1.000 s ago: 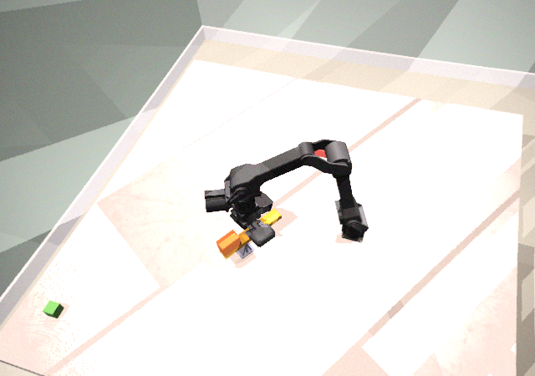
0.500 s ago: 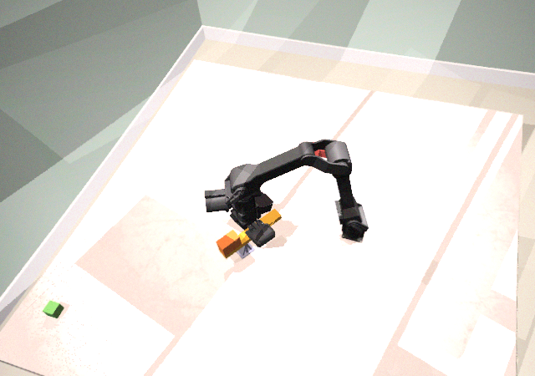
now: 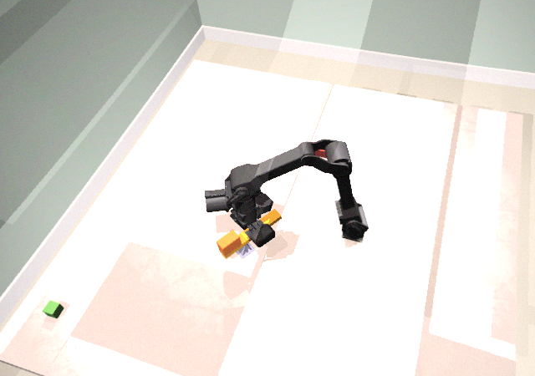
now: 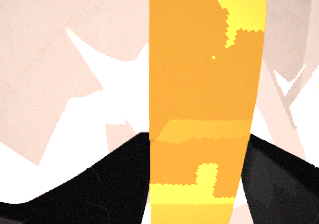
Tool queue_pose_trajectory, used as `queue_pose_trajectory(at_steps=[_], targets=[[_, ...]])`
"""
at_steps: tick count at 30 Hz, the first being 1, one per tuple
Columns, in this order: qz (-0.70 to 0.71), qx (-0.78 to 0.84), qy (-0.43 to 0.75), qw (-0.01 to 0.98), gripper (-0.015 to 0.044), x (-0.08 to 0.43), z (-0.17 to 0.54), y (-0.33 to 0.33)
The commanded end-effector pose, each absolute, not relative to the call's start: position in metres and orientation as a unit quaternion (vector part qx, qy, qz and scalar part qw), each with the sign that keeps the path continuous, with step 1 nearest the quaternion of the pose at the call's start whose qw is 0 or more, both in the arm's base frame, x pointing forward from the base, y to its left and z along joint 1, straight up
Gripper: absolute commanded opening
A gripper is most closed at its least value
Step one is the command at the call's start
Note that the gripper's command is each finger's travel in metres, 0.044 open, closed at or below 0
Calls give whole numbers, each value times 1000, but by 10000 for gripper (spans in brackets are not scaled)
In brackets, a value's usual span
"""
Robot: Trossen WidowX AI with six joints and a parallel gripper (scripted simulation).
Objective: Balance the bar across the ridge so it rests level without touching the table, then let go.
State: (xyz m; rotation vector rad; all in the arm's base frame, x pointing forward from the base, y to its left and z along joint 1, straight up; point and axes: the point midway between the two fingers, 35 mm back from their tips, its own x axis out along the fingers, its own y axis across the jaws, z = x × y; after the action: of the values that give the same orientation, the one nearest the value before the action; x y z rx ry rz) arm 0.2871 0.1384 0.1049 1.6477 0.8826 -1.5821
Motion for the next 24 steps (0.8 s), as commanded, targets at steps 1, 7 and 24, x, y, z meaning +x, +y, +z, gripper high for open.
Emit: queue_pose_trajectory(at_steps=[1,7,24], targets=[[-608,631,340,341,0,287,103,138],[-608,631,340,341,0,287,102,138],[-608,631,340,341,0,287,101,138]])
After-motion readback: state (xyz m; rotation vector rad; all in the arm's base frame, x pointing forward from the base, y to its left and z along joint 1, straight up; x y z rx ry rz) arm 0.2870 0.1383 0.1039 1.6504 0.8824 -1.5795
